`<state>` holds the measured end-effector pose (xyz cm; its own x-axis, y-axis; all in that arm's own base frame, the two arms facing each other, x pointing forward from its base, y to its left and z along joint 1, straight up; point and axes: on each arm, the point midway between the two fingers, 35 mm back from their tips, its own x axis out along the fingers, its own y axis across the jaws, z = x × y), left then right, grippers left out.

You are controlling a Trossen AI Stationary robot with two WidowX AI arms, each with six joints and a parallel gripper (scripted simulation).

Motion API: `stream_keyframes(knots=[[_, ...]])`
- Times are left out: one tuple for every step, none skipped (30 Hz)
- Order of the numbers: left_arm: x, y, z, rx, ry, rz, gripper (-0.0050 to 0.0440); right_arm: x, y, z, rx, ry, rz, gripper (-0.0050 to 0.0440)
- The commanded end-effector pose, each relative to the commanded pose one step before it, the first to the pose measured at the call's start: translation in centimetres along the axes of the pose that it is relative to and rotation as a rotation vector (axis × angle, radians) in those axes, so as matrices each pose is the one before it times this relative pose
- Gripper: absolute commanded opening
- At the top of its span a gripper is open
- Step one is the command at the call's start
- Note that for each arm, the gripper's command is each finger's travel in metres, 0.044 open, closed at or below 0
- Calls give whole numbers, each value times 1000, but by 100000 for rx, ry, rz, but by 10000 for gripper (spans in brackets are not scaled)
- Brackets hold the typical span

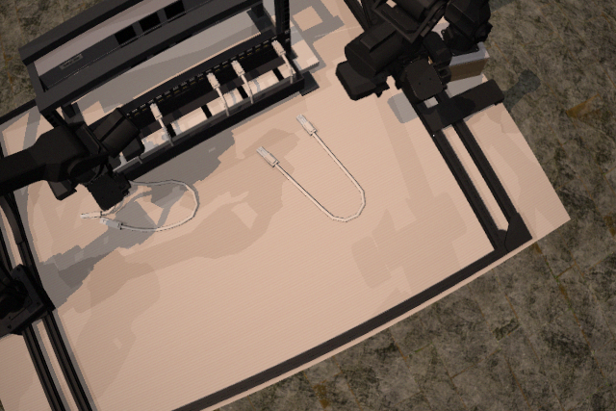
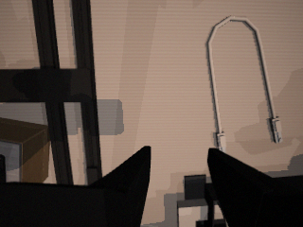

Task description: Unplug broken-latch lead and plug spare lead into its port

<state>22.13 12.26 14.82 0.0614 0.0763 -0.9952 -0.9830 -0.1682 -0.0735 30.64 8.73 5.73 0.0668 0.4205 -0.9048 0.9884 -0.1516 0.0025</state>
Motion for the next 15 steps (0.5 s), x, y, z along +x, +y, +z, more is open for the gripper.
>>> stream_keyframes(knots=[[0, 0, 0, 0, 0, 0, 176, 62, -127, 93, 324, -348, -125, 54], [0, 0, 0, 0, 0, 0, 176, 0, 0, 0, 0, 0, 0, 54], [0, 0, 0, 0, 0, 0, 176, 0, 0, 0, 0, 0, 0, 54], [0, 0, 0, 0, 0, 0, 176, 31, -212, 49, 1, 2, -4, 54], [0, 0, 0, 0, 0, 0, 176, 0, 0, 0, 0, 0, 0, 54], [0, 0, 0, 0, 0, 0, 176, 0, 0, 0, 0, 0, 0, 54], [0, 0, 0, 0, 0, 0, 176, 0, 0, 0, 0, 0, 0, 54], [0, 0, 0, 0, 0, 0, 176, 0, 0, 0, 0, 0, 0, 54], [0, 0, 0, 0, 0, 0, 176, 0, 0, 0, 0, 0, 0, 54], [0, 0, 0, 0, 0, 0, 176, 0, 0, 0, 0, 0, 0, 54], [0, 0, 0, 0, 0, 0, 176, 0, 0, 0, 0, 0, 0, 54], [0, 0, 0, 0, 0, 0, 176, 0, 0, 0, 0, 0, 0, 54], [0, 0, 0, 0, 0, 0, 176, 0, 0, 0, 0, 0, 0, 54], [0, 0, 0, 0, 0, 0, 176, 0, 0, 0, 0, 0, 0, 54], [0, 0, 0, 0, 0, 0, 176, 0, 0, 0, 0, 0, 0, 54]])
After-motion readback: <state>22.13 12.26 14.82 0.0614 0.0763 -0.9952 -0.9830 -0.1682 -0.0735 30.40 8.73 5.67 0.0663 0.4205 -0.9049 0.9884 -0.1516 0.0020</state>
